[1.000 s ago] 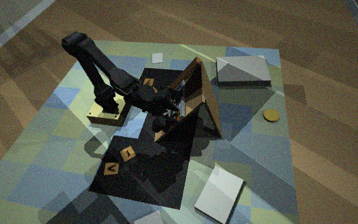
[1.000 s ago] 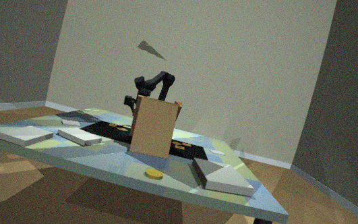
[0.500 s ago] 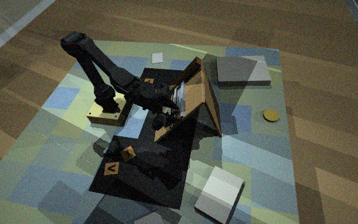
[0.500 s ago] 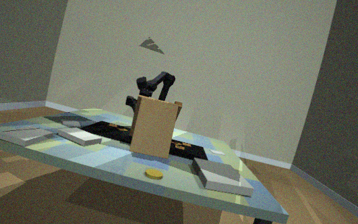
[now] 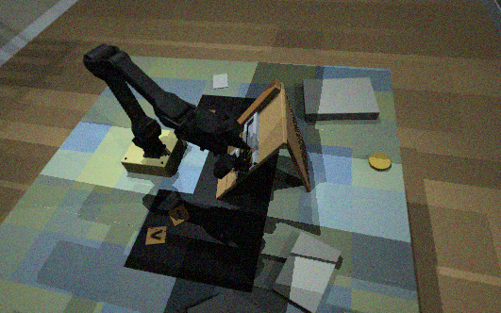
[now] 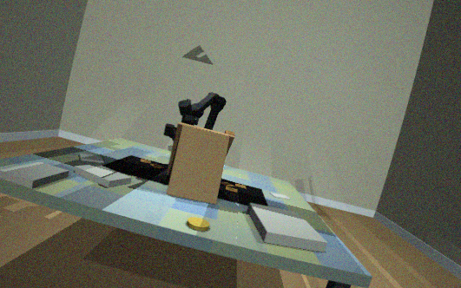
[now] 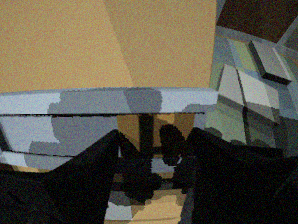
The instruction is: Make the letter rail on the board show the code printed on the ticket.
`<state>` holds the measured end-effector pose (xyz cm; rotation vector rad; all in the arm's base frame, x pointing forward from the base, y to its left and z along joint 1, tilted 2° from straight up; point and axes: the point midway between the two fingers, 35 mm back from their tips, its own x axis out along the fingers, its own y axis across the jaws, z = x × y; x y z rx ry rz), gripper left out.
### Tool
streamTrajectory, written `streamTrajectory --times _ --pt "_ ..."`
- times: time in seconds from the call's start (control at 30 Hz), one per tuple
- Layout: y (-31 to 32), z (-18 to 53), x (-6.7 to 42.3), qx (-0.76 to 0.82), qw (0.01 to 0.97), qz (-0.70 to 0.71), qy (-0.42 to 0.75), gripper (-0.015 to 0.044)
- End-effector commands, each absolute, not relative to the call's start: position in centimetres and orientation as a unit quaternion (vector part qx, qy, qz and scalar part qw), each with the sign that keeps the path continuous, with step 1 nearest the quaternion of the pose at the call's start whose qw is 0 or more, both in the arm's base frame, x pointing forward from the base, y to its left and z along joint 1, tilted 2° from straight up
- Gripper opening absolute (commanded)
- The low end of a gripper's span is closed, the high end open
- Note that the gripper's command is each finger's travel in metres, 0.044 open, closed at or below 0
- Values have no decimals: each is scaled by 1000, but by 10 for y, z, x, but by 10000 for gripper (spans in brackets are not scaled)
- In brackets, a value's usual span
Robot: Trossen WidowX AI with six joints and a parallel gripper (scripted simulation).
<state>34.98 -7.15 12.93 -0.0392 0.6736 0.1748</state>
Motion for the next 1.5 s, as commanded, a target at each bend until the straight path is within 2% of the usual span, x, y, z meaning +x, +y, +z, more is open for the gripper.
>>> streamTrajectory --times 0.0,1.47 --pt "-69 130 350 -18 941 82 329 0" --pt "-41 131 345 -17 941 83 329 0"
